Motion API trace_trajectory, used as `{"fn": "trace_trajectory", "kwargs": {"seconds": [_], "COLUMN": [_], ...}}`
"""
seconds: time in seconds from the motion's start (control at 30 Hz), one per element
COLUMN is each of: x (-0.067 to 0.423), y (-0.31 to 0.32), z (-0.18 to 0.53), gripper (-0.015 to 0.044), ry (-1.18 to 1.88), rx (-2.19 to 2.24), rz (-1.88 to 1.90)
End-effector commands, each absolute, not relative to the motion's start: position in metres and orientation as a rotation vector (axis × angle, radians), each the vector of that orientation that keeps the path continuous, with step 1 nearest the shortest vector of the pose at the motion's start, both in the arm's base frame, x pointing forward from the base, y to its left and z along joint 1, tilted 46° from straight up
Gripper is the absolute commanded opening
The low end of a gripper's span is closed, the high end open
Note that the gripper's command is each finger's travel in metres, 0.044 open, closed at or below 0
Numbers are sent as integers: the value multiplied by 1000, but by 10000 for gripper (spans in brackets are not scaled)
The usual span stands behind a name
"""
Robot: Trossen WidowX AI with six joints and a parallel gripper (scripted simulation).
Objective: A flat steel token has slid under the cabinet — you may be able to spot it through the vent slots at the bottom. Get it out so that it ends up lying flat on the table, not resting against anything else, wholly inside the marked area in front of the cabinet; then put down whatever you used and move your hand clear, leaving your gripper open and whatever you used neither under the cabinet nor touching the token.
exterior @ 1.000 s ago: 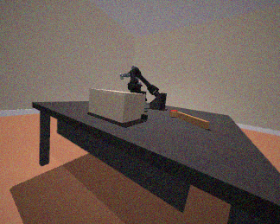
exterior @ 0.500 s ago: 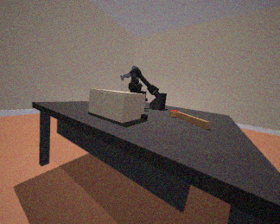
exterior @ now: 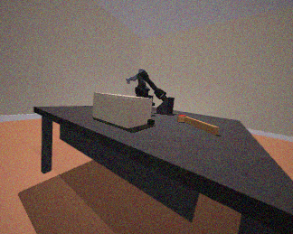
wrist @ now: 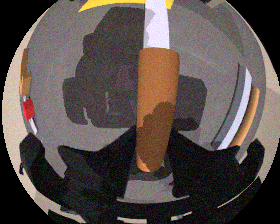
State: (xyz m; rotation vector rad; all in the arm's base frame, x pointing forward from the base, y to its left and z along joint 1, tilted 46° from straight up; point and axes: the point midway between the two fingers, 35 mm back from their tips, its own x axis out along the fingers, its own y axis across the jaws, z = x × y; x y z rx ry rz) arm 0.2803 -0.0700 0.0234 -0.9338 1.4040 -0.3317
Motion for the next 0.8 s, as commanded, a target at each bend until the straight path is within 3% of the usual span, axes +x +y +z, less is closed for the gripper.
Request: {"fn": "trace_trajectory", "kwargs": {"seconds": [0.0,0.77], "x": [272,259], "y": [-74,-80], "z": [24,28], "gripper": [0,0], "ry": [1410,1406], "rx": [-936,-938], "rz": [-332,-329]}}
